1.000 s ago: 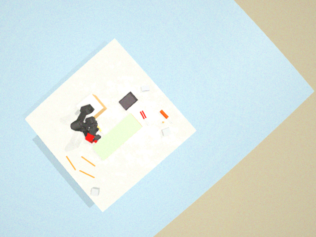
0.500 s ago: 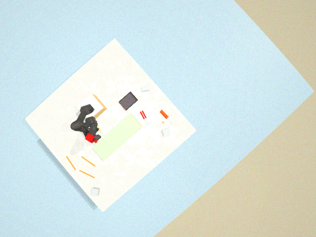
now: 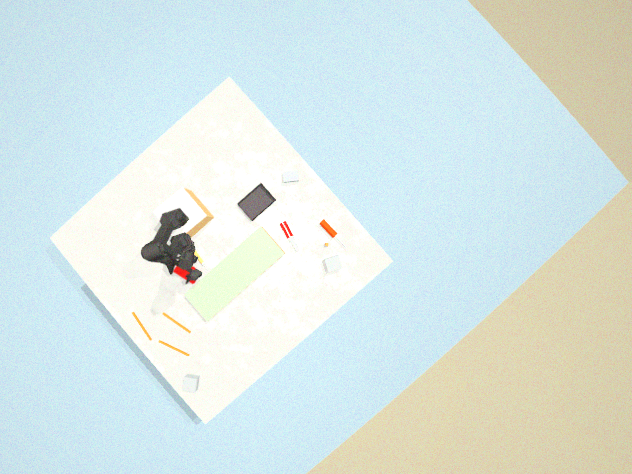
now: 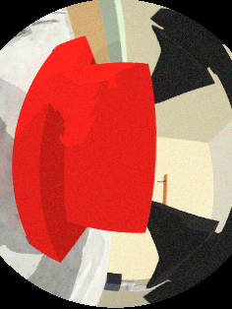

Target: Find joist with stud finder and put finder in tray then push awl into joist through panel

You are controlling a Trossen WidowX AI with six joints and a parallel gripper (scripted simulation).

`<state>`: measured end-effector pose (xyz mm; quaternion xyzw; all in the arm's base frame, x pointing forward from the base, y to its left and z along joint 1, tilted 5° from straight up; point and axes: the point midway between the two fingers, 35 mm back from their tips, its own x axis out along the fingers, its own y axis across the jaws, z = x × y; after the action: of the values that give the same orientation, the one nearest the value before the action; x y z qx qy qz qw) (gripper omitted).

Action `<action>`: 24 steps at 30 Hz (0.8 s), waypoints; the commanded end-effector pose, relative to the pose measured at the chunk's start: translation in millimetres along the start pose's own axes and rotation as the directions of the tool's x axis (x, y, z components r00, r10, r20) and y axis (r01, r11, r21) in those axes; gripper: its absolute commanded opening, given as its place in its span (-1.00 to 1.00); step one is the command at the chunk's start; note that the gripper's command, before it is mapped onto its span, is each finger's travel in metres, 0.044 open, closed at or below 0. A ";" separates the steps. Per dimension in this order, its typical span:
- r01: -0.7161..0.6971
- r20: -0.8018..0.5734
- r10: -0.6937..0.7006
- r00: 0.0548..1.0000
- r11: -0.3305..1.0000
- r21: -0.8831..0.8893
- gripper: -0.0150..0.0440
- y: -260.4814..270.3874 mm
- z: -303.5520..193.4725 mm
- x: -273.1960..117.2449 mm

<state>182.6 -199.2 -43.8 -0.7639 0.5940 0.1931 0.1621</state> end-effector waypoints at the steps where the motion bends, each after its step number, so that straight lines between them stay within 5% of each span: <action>1: -0.001 0.000 0.001 1.000 1.000 0.002 1.00 0.0 -0.2 -1.8; 24: -0.001 0.003 0.001 1.000 1.000 0.002 1.00 -0.7 0.1 -20.0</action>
<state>181.8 -184.7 -36.1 -0.7643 0.5926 0.1943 0.1640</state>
